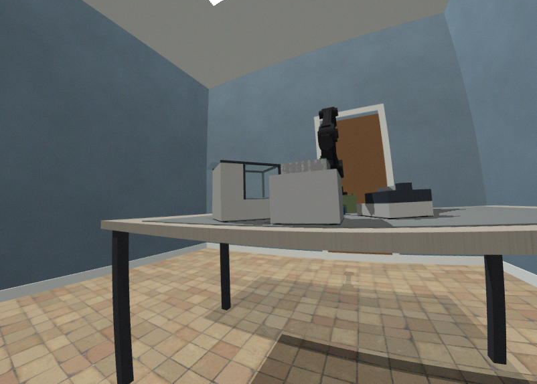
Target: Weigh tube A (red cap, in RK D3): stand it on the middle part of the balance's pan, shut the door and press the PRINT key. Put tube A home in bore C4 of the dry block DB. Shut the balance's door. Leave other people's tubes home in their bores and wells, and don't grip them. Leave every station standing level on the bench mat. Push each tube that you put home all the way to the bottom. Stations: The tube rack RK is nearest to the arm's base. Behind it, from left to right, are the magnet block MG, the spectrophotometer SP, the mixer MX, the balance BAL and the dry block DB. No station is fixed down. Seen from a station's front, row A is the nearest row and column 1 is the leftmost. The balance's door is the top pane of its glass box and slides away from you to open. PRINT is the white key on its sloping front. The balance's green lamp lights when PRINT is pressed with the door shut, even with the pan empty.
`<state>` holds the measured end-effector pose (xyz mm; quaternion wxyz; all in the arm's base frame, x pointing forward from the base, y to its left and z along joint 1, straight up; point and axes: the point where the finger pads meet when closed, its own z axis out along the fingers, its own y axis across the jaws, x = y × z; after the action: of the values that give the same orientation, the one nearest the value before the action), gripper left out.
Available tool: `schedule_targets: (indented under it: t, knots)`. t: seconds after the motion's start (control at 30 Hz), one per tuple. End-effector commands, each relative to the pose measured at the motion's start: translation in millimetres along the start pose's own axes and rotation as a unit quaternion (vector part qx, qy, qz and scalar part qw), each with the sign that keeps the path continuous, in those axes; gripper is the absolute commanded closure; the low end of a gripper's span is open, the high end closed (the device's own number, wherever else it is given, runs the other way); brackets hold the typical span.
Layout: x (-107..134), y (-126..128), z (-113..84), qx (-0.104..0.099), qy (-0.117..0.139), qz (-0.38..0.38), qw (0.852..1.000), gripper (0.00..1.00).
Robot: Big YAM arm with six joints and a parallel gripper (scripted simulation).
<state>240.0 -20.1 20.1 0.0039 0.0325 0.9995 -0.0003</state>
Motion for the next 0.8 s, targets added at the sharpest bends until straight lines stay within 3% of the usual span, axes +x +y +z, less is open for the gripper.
schedule_targets:
  t: [0.0,0.07,0.77]
  knots:
    - [-2,-3,-7.5,0.000,-0.007,0.000,1.000,0.91]
    - [-21,-3,-24.1,0.001,-0.027,0.001,1.000,0.91]
    - [-21,0,-56.5,0.000,-0.029,0.000,1.000,0.91]
